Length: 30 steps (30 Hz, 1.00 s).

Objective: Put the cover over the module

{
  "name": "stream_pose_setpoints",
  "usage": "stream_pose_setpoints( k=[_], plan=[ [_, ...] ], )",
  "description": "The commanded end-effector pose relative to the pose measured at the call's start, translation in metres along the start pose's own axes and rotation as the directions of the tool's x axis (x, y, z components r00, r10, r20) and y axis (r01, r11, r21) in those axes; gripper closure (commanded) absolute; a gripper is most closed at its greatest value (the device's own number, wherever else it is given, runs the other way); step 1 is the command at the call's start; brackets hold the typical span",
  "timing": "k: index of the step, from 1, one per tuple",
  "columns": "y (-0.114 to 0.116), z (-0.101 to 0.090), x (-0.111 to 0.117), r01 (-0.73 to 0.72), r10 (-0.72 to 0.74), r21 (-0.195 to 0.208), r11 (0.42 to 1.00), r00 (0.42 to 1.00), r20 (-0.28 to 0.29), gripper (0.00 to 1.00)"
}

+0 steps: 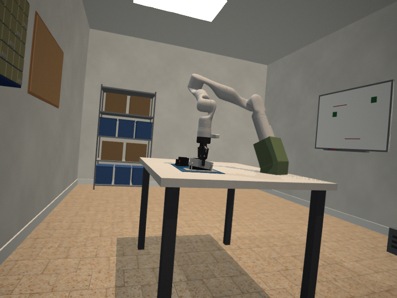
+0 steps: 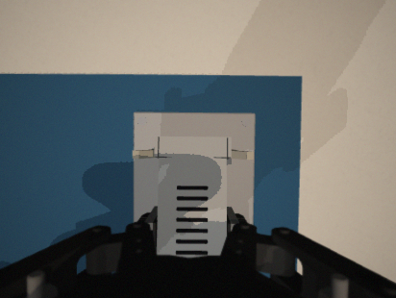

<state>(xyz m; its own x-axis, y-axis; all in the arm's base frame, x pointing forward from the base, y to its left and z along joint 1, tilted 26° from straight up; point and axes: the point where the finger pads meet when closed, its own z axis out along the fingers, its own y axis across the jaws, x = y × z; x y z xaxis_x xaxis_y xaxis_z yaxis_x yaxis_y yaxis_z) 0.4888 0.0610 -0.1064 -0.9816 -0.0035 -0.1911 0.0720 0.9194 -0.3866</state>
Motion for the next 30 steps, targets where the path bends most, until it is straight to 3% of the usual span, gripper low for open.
stream_pose_setpoints(
  k=[1,30],
  plan=[
    [0.0004,-0.0010,-0.0008,0.000,0.000,-0.001,1.000,1.000,0.002,1.00],
    [0.0003,0.0060,-0.0004,0.000,0.000,-0.001,1.000,1.000,0.002,1.00]
  ],
)
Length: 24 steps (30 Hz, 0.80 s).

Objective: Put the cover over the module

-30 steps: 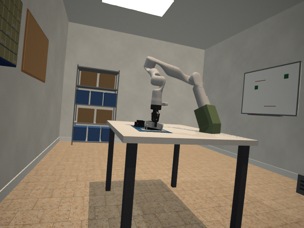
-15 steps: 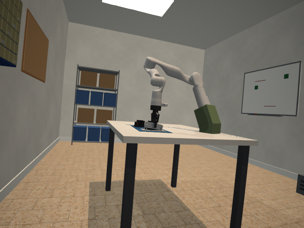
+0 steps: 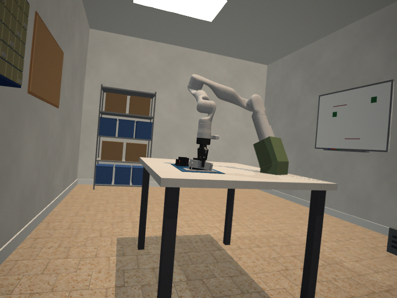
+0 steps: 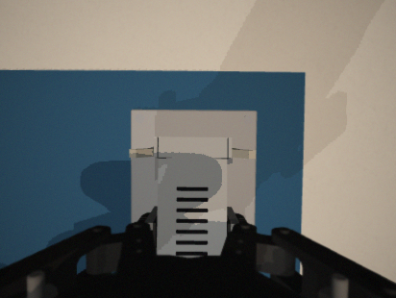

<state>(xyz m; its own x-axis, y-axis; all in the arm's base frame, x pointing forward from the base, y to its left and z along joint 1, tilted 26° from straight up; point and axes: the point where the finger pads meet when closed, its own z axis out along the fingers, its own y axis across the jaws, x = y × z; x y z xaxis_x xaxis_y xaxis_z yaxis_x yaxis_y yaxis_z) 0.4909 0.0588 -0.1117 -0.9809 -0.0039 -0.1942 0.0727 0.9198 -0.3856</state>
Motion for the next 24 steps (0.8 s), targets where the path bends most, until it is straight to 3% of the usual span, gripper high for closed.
stream_pose_setpoints(
  k=[1,24],
  plan=[
    [0.0001,0.0001,0.0009,0.001,-0.001,0.000,1.000,1.000,-0.001,1.00],
    [0.0000,0.0050,-0.0007,0.001,-0.001,0.000,1.000,1.000,-0.001,1.00]
  ],
)
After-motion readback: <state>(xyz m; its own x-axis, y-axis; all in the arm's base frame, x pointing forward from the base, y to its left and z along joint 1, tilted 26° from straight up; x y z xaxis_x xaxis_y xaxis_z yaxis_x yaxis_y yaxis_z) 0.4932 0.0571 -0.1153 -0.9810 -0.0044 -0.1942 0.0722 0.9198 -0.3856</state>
